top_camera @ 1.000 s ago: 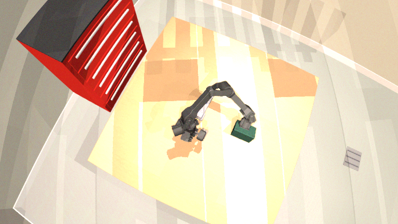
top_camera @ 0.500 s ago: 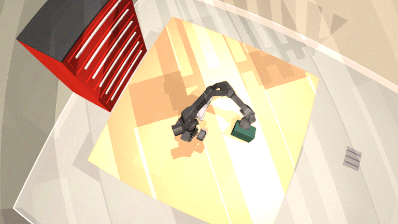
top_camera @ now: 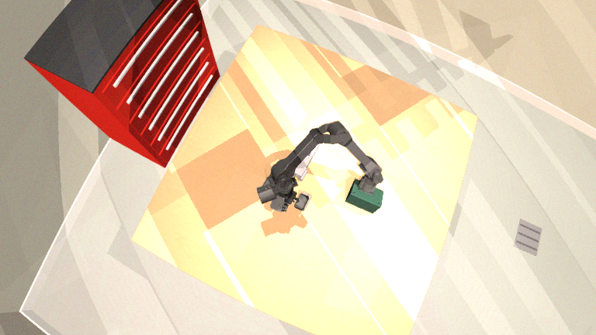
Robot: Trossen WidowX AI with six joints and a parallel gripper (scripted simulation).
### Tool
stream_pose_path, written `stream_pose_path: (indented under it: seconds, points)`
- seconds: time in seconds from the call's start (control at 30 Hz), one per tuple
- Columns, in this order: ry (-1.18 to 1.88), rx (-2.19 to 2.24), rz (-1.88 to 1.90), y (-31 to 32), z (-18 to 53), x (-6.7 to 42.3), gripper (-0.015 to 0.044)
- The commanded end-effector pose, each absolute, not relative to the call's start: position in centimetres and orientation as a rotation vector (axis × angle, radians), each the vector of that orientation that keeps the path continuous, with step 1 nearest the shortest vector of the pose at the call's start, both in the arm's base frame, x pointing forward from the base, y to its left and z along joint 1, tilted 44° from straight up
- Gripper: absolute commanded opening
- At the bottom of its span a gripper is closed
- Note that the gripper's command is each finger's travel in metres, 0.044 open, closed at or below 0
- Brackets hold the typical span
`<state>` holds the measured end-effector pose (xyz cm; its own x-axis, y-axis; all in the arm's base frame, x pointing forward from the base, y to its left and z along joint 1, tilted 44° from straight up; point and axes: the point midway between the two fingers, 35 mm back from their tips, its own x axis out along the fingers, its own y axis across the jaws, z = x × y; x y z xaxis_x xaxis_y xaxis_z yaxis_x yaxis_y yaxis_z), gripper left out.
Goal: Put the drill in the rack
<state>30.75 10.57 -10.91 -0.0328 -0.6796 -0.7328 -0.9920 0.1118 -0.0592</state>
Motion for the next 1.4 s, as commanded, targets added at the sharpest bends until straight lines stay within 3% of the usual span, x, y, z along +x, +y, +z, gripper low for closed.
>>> stream_pose_path:
  seconds: [0.0,0.53,1.37]
  points:
    - [1.772,-1.622,0.646,10.8,-10.7,30.9,0.0]
    - [1.772,-1.622,0.646,11.1,-10.5,30.9,0.0]
    - [1.773,-1.621,0.65,11.6,-12.1,26.2,0.0]
